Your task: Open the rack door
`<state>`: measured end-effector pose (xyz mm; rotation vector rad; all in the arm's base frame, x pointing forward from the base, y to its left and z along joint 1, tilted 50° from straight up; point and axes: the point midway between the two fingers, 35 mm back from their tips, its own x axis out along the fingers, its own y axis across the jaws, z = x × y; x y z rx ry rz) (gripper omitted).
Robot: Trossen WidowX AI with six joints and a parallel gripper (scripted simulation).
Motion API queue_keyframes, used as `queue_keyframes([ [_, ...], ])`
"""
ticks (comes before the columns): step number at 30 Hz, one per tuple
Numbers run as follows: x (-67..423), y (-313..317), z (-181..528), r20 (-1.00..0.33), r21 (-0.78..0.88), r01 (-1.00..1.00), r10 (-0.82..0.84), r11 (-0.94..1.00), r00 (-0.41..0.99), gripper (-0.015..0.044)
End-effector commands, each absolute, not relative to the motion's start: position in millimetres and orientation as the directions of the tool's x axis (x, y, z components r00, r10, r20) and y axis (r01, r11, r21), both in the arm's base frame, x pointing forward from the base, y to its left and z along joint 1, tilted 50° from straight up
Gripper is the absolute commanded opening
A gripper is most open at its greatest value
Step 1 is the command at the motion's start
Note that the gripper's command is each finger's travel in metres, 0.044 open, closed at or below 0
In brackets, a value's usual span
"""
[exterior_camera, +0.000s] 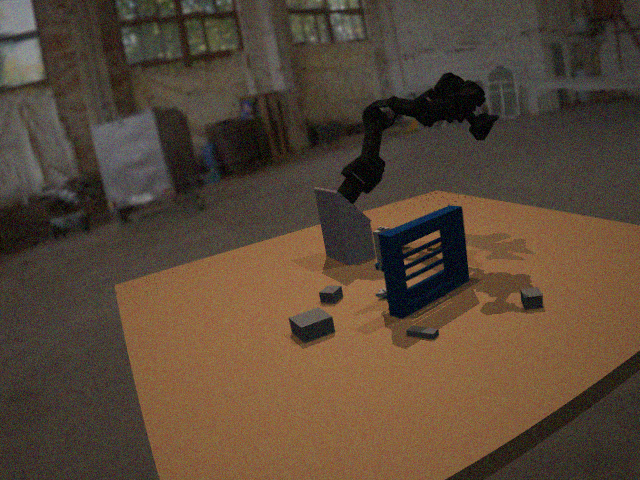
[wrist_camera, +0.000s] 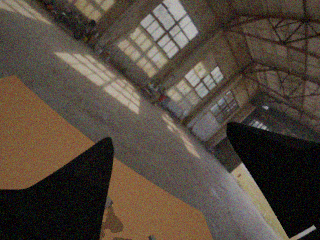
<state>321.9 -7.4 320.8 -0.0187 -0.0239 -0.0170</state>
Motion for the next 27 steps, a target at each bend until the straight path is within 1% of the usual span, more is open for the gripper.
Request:
queue_keyframes([
  [1, 322, -8, 320, 0.02, -0.02, 0.017, -0.017, 1.0, 1.0, 0.0374],
  [4, 331, -10, 311, -0.033, -0.042, 0.013, -0.014, 0.999, 0.999, 0.0295],
  [5, 334, -11, 307, -0.056, -0.05, 0.01, -0.013, 0.999, 0.998, 0.0285],
  [16, 365, -25, 260, -0.302, -0.122, -0.04, 0.001, 0.992, 0.953, 0.0285],
  [27, 385, -44, 208, -0.528, -0.13, -0.116, 0.03, 0.985, 0.849, 0.0285],
])
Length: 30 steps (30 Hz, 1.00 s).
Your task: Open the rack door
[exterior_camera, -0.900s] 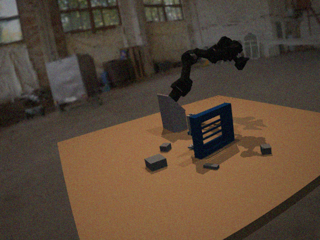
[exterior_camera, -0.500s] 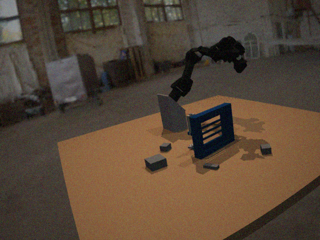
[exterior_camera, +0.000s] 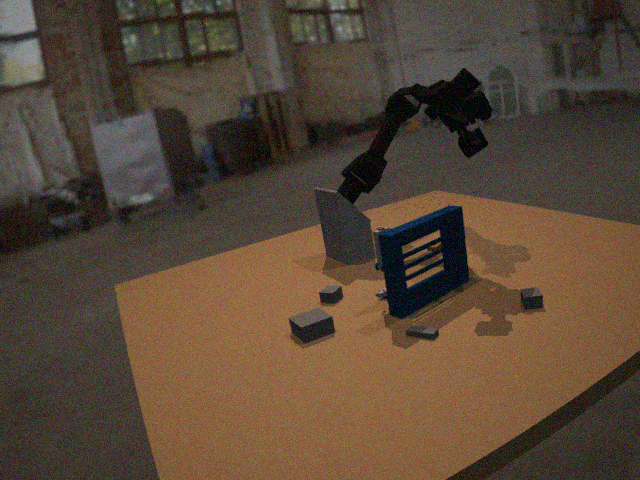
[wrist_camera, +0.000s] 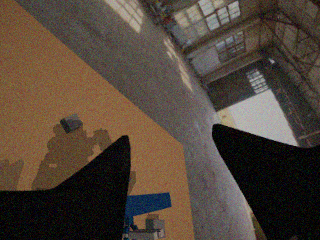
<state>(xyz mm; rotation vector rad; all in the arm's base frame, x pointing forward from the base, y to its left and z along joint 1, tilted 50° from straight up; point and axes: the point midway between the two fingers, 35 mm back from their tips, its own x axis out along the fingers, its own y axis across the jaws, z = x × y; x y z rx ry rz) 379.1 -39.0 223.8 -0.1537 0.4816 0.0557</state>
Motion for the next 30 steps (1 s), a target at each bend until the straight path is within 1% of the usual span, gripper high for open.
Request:
queue_keyframes([
  [1, 386, -46, 203, -0.546, -0.127, -0.123, 0.034, 0.984, 0.837, 0.0285],
  [9, 391, -61, 164, -0.681, -0.079, -0.169, 0.071, 0.982, 0.729, 0.0285],
  [16, 391, -72, 133, -0.772, -0.016, -0.211, 0.122, 0.977, 0.623, 0.0285],
  [23, 389, -78, 104, -0.837, 0.064, -0.26, 0.194, 0.963, 0.511, 0.0285],
  [30, 384, -84, 77, -0.875, 0.162, -0.294, 0.275, 0.942, 0.399, 0.0285],
])
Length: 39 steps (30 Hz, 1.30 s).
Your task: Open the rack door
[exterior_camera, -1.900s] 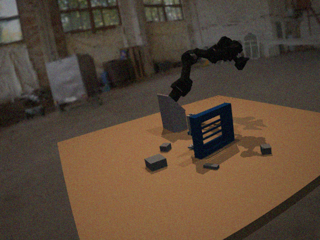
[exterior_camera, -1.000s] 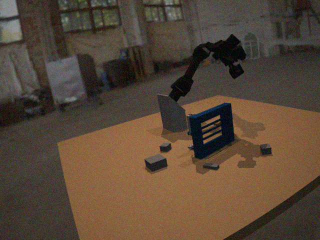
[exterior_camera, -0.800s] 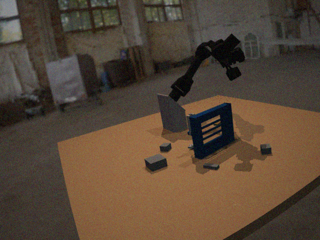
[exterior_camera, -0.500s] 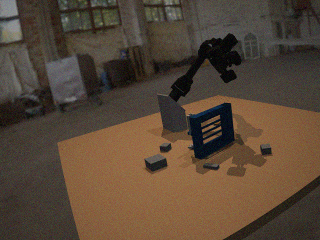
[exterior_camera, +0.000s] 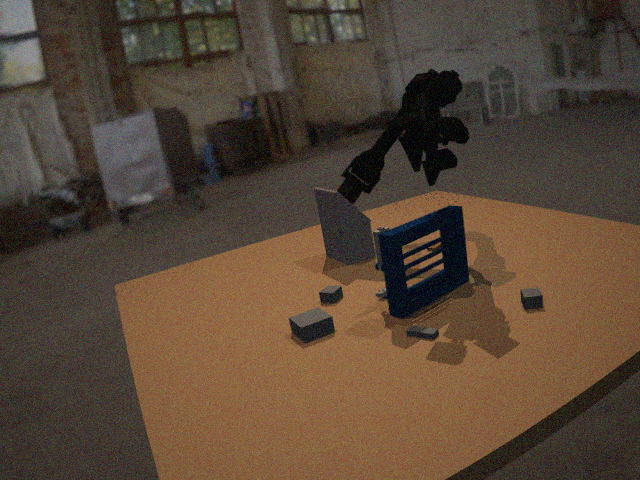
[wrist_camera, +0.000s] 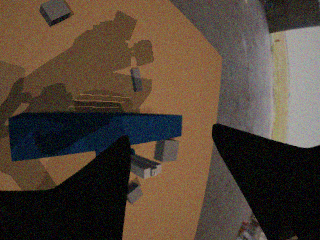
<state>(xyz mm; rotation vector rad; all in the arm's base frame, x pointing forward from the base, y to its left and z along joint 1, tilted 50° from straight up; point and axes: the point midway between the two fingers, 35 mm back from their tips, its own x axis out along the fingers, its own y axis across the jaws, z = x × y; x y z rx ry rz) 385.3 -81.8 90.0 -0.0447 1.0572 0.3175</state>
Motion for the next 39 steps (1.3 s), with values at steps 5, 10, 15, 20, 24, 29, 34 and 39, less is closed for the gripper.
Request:
queue_keyframes([
  [5, 379, -88, 59, -0.884, 0.24, -0.308, 0.338, 0.921, 0.322, 0.0285],
  [10, 373, -91, 42, -0.88, 0.322, -0.312, 0.404, 0.894, 0.249, 0.0285],
  [15, 367, -93, 27, -0.862, 0.406, -0.308, 0.472, 0.861, 0.184, 0.0285],
  [20, 361, -96, 13, -0.831, 0.49, -0.295, 0.541, 0.821, 0.126, 0.0285],
  [24, 356, -97, 2, -0.798, 0.555, -0.279, 0.596, 0.784, 0.087, 0.0285],
  [29, 350, -99, -10, -0.747, 0.633, -0.253, 0.663, 0.732, 0.047, 0.0285],
  [34, 344, -101, -21, -0.687, 0.705, -0.222, 0.726, 0.673, 0.018, 0.0285],
  [39, 341, -102, -26, -0.654, 0.739, -0.204, 0.756, 0.642, 0.009, 0.0285],
])
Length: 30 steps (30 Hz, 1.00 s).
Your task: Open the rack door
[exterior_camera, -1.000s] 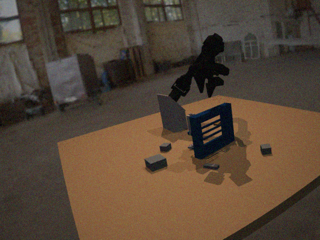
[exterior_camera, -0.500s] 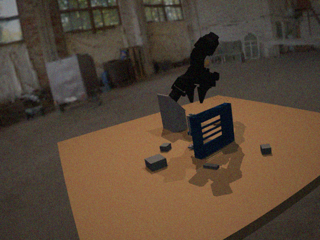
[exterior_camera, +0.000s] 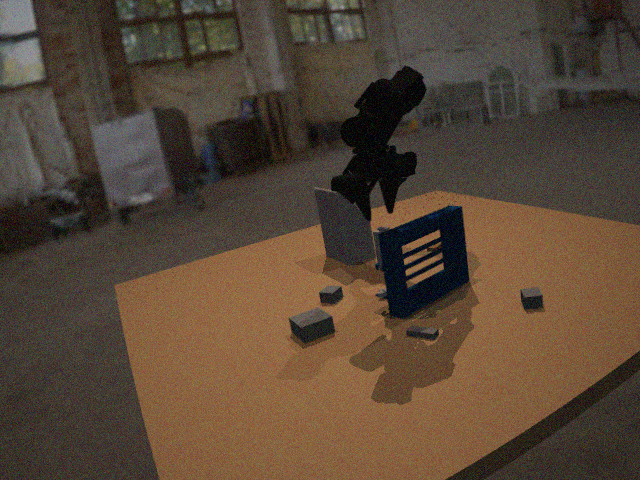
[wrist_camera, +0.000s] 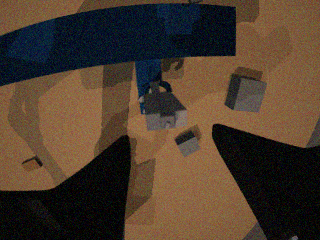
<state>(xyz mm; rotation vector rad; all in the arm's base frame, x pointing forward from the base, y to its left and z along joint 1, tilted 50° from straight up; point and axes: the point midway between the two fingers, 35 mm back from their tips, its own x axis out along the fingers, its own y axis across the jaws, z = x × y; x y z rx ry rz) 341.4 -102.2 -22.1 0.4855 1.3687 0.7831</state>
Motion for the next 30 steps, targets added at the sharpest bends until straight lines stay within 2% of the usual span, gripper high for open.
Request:
queue_keyframes([
  [1, 341, -102, -26, -0.654, 0.739, -0.204, 0.756, 0.642, 0.009, 0.0285],
  [30, 343, -68, -56, -0.654, 0.739, -0.204, 0.756, 0.642, 0.009, 0.0285],
])
